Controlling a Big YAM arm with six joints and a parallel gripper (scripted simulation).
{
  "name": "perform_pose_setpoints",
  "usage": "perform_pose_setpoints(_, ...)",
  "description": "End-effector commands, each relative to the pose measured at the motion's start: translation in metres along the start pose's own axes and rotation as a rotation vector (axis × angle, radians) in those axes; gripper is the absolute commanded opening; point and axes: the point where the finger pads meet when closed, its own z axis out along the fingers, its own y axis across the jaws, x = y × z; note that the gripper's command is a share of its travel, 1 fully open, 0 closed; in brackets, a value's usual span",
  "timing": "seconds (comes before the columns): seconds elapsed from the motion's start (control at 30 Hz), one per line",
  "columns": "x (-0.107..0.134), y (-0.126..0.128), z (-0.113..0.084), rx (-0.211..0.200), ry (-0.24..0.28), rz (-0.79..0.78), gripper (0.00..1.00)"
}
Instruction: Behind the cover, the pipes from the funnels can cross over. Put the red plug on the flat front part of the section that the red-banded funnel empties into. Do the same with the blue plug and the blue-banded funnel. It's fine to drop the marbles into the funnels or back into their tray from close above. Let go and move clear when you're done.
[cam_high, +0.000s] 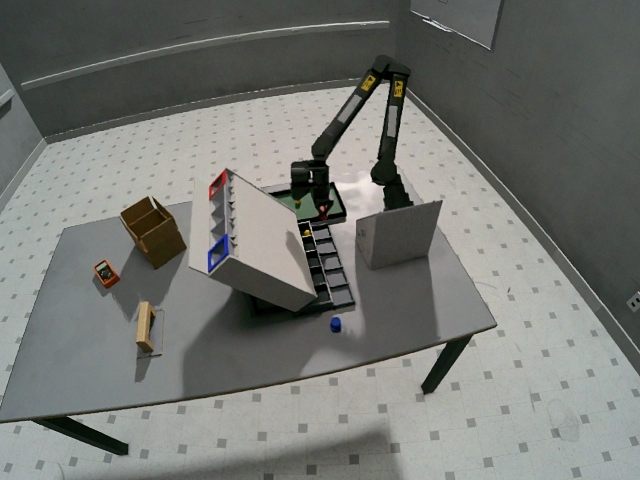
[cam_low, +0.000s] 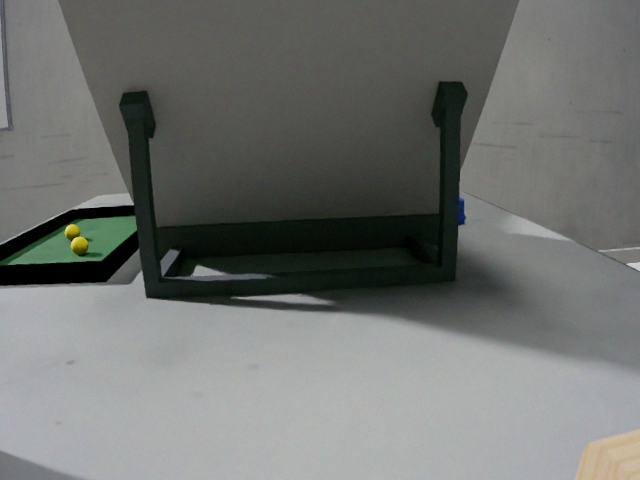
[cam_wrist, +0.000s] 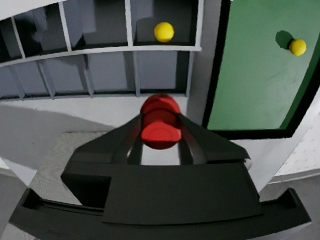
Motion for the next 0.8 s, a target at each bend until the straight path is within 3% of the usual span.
perform_pose_setpoints(0.0, -0.006, -0.005, 0.003, 0.000, -0.005, 0.014, 0.00)
perform_pose_setpoints(0.77, 0.001, -0.002, 0.043, -0.005, 0.007, 0.000, 0.00)
